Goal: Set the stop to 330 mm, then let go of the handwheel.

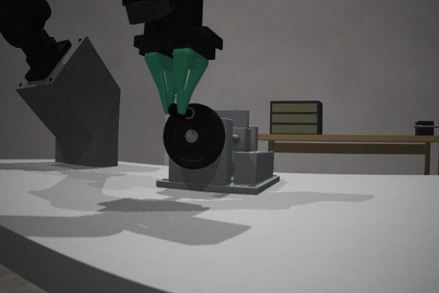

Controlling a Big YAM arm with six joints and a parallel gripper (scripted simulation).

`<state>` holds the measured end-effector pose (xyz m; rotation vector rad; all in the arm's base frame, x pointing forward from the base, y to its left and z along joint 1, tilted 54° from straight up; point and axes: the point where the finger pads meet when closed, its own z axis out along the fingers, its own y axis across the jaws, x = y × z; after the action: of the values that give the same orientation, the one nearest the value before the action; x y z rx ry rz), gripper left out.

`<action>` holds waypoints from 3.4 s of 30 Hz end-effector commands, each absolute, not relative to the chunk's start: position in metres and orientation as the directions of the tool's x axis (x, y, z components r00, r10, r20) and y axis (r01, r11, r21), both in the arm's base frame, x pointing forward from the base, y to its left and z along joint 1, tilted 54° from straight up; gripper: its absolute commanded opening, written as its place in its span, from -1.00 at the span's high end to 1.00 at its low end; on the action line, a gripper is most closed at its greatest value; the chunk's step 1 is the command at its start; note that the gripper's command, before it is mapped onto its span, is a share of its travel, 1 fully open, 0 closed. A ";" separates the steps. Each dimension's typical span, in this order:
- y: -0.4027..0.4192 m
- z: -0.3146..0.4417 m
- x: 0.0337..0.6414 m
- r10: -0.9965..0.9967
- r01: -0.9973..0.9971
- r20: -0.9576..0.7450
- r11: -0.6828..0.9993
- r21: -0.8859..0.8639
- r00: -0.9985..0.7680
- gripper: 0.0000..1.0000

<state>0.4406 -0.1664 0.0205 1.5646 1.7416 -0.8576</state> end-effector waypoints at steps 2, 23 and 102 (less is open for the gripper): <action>-0.173 0.026 0.427 0.577 0.996 -0.813 0.075 -0.051 -0.085 0.87; -0.181 0.016 0.416 0.577 0.995 -0.811 0.075 -0.065 -0.096 0.87; -0.225 -0.022 0.443 0.583 0.995 -0.807 0.066 -0.069 -0.094 0.87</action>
<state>0.4356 -0.2150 -0.0139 1.5516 1.7528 -0.8663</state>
